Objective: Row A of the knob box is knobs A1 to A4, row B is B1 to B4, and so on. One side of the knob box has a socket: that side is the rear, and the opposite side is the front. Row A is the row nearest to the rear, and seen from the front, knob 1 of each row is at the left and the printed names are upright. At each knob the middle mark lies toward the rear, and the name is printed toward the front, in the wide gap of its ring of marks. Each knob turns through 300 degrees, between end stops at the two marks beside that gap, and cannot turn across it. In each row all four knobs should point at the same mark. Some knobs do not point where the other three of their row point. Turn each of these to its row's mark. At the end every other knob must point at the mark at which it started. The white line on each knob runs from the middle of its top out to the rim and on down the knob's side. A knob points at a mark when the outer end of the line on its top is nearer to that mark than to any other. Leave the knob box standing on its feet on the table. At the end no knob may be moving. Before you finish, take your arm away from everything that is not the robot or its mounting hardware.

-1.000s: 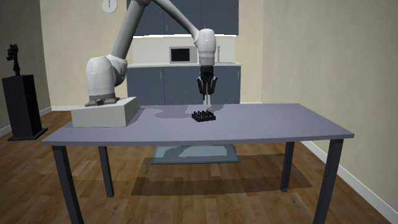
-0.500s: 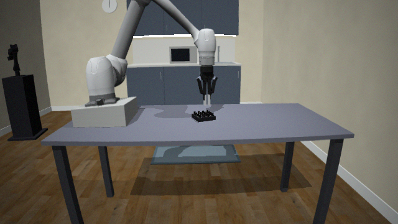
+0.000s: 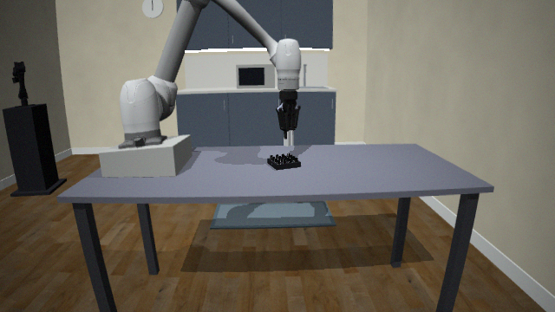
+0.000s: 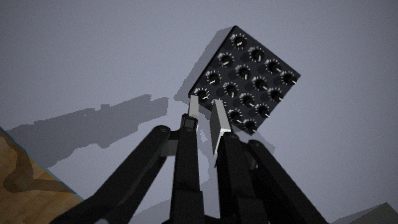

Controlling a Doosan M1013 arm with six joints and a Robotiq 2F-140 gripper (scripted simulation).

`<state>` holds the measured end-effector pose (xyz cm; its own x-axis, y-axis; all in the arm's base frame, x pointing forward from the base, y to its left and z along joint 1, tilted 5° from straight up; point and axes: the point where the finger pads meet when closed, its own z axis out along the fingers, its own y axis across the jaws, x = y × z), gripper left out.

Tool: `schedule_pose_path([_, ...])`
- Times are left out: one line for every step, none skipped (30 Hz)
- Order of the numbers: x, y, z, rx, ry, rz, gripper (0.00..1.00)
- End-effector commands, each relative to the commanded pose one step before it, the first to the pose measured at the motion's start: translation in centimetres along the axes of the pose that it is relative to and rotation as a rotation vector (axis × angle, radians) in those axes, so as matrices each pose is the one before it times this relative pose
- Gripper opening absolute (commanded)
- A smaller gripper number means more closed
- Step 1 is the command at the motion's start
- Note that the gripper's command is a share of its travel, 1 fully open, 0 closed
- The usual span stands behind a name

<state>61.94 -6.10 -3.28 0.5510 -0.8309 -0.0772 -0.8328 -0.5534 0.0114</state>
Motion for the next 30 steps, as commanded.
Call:
schedule_pose_path([0.002, -0.001, -0.189, 0.00906, -0.00842, -0.15587, 0.12])
schedule_pose_path([0.0, 0.0, -0.039, 0.0, 0.0, -0.03218, 0.12])
schedule_pose_path([0.0, 0.0, -0.039, 0.0, 0.0, -0.03212, 0.12])
schedule_pose_path([0.0, 0.0, -0.039, 0.0, 0.0, -0.03217, 0.12])
schedule_pose_path([0.0, 0.0, -0.039, 0.0, 0.0, -0.03217, 0.12])
schedule_pose_path([0.0, 0.0, 0.0, 0.0, 0.0, 0.0, 0.12])
schedule_pose_path([0.0, 0.0, 0.0, 0.0, 0.0, 0.0, 0.12])
schedule_pose_path([0.0, -0.001, -0.113, -0.00001, 0.0, -0.09378, 0.12])
schedule_pose_path([0.0, 0.0, -0.029, 0.0, 0.0, -0.02402, 0.12])
schedule_pose_path([0.0, 0.0, -0.031, 0.0, 0.0, -0.02548, 0.12])
schedule_pose_path([0.0, 0.0, -0.037, 0.0, 0.0, -0.03081, 0.12])
schedule_pose_path([0.0, 0.0, -0.039, 0.0, 0.0, -0.03252, 0.12])
schedule_pose_path([0.0, 0.0, -0.039, 0.0, 0.0, -0.03244, 0.12])
schedule_pose_path([0.0, 0.0, -0.039, 0.0, 0.0, -0.03223, 0.12])
schedule_pose_path([0.0, 0.0, -0.039, 0.0, 0.0, -0.03215, 0.12])
schedule_pose_path([0.0, 0.0, -0.039, 0.0, 0.0, -0.03211, 0.12])
schedule_pose_path([0.0, 0.0, -0.039, 0.0, 0.0, -0.03213, 0.12])
schedule_pose_path([0.0, 0.0, -0.039, 0.0, 0.0, -0.03216, 0.12])
schedule_pose_path([0.0, 0.0, -0.039, 0.0, 0.0, -0.03213, 0.12])
schedule_pose_path([0.0, 0.0, -0.039, 0.0, 0.0, -0.03214, 0.12])
schedule_pose_path([0.0, 0.0, -0.039, 0.0, 0.0, -0.03216, 0.12])
schedule_pose_path([0.0, 0.0, -0.039, 0.0, 0.0, -0.03212, 0.12])
schedule_pose_path([0.0, 0.0, 0.0, 0.0, 0.0, 0.0, 0.12])
schedule_pose_path([0.0, 0.0, 0.0, 0.0, 0.0, 0.0, 0.12])
schedule_pose_path([-0.001, -0.001, -0.101, -0.00001, 0.0, -0.08333, 0.12])
schedule_pose_path([0.0, 0.0, -0.042, 0.0, 0.0, -0.03445, 0.12])
schedule_pose_path([0.0, 0.0, -0.03, 0.0, 0.0, -0.0248, 0.12])
schedule_pose_path([0.0, 0.0, -0.036, 0.0, 0.0, -0.02993, 0.12])
schedule_pose_path([0.0, 0.0, -0.039, 0.0, 0.0, -0.0323, 0.12])
schedule_pose_path([0.0, 0.0, -0.039, 0.0, 0.0, -0.03252, 0.12])
